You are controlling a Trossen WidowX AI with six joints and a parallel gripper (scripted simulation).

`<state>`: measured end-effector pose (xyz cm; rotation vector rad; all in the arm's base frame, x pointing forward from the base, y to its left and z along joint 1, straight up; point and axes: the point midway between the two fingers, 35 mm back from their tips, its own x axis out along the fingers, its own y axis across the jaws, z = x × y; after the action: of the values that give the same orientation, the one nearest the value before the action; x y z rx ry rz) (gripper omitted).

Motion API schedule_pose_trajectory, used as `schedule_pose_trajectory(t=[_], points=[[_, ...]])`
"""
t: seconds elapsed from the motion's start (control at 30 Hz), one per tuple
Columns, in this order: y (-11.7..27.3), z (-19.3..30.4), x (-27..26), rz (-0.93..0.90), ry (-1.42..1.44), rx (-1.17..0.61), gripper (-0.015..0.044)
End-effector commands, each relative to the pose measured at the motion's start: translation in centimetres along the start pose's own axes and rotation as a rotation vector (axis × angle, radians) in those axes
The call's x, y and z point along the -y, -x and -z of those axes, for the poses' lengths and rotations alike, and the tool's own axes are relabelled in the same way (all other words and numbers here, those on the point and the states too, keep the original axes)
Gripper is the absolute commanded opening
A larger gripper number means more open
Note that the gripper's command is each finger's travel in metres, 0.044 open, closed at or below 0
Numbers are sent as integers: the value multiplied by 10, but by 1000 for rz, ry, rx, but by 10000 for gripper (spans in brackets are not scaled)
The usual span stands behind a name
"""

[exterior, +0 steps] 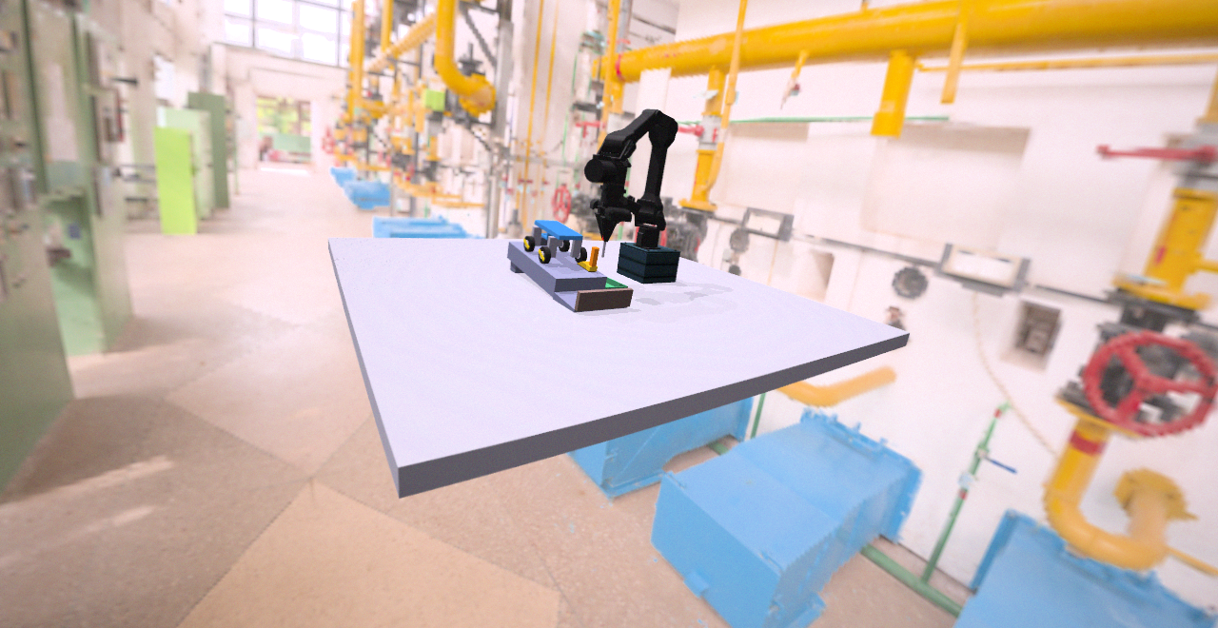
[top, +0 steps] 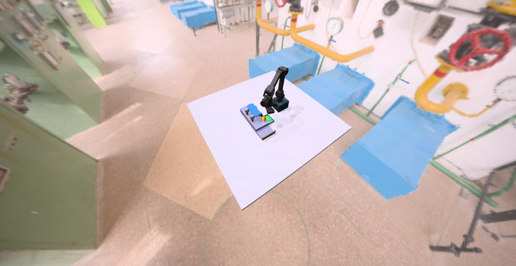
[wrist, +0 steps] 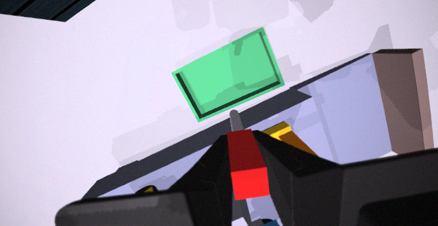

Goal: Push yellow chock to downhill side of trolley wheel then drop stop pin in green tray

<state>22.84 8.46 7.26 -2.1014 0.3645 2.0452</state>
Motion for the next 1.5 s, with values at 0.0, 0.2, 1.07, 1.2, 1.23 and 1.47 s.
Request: schedule_pose_trajectory(t=[0.0,0.2,1.07,1.2,1.23,1.47], points=[[1,0,-1,30,132,3,0],[2,1,-2,54,265,5,0],[-31,-17,-3,164,283,28,0],[-44,-18,4,222,283,33,0],[-46,-19,5,224,283,33,0],[-63,-21,15,230,283,34,0]])
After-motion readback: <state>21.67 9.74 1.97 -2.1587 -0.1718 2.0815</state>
